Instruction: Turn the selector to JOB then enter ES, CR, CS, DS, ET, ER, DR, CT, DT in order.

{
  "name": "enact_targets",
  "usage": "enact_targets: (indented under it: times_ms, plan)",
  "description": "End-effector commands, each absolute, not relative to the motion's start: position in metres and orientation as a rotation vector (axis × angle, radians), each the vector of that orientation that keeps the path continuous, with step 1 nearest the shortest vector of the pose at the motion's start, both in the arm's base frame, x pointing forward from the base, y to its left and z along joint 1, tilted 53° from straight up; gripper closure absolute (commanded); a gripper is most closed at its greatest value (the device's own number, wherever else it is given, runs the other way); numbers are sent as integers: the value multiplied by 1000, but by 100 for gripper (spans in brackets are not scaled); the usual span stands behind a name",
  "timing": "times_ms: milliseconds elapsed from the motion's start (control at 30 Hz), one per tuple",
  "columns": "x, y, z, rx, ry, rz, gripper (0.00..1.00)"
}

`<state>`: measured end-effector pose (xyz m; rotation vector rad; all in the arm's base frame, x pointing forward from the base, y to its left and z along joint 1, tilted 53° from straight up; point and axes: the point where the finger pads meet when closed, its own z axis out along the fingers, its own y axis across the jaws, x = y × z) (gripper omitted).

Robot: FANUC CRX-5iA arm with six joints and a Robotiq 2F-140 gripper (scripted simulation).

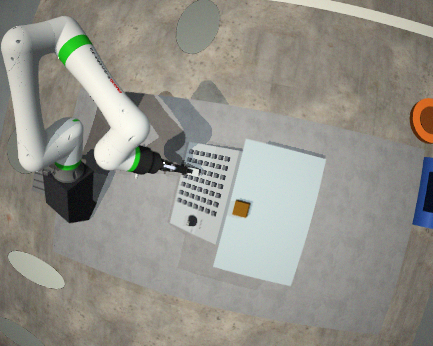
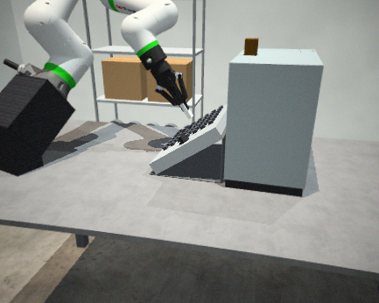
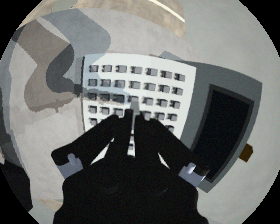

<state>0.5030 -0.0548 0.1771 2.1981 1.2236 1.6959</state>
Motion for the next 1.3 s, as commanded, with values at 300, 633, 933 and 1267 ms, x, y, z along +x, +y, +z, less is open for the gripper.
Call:
enact_targets:
  times_ms: [300, 633, 933, 1267]
  plan:
    - [510, -47, 180, 2194, 1226, 1697, 100]
    - [520, -43, 175, 2194, 1226, 1697, 100]
    - [522, -42, 175, 2194, 1226, 1697, 100]
    - [522, -42, 175, 2194, 1226, 1697, 100]
